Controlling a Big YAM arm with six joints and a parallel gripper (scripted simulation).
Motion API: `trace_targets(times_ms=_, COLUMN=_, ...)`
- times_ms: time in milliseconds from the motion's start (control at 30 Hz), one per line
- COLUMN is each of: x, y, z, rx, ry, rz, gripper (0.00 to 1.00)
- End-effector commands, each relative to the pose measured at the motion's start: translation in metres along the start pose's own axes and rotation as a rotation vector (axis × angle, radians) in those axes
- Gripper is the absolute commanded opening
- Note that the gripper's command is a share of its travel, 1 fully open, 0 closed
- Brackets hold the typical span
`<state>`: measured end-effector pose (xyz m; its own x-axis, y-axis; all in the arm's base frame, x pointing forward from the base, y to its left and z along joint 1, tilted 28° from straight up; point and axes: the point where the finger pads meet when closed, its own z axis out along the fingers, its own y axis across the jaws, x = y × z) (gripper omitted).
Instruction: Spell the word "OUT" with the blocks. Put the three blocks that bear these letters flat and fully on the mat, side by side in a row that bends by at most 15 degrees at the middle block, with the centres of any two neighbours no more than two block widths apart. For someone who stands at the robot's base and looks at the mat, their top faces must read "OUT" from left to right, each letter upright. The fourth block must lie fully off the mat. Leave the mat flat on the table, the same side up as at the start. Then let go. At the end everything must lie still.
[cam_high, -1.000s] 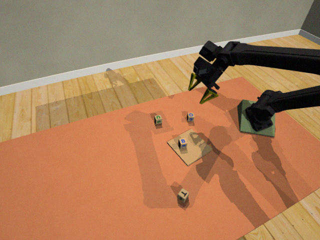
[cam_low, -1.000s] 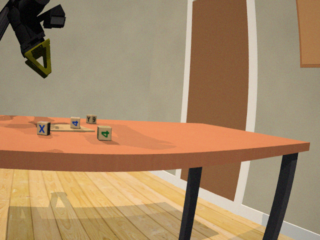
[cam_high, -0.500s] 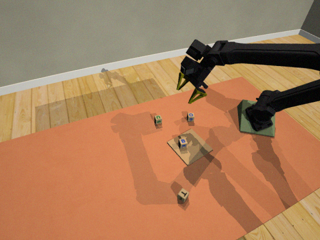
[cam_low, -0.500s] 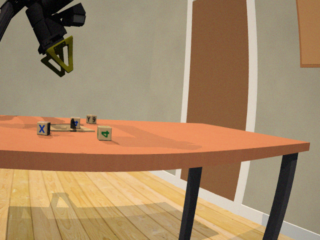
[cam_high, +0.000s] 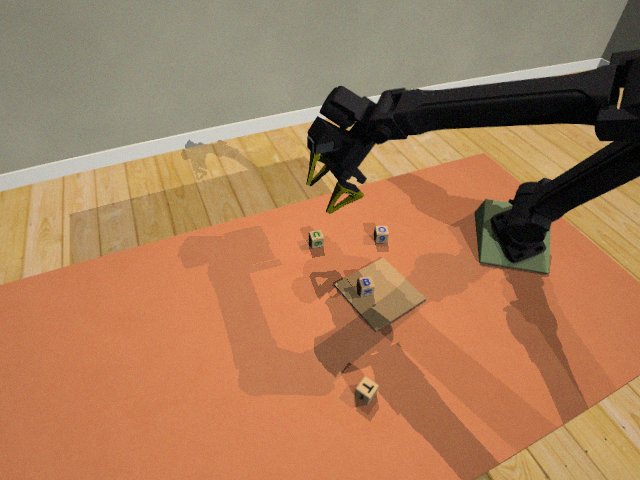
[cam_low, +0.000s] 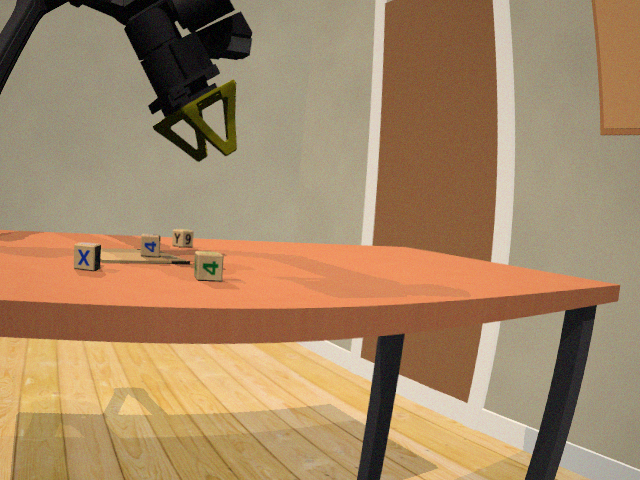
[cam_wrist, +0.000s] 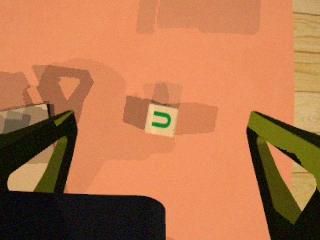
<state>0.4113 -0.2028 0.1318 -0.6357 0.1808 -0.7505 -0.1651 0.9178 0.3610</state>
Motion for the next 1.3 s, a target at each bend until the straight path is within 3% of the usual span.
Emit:
trace_targets(times_ms=0, x=-0.0108, y=-0.0015, z=-0.001, rx=0.01, ry=-0.021, rz=0.01, gripper=1.0)
trace_targets(times_ms=1267, x=-0.009, y=-0.0005, z=-0.001, rx=0.006, ry=-0.015, rz=0.014, gripper=1.0)
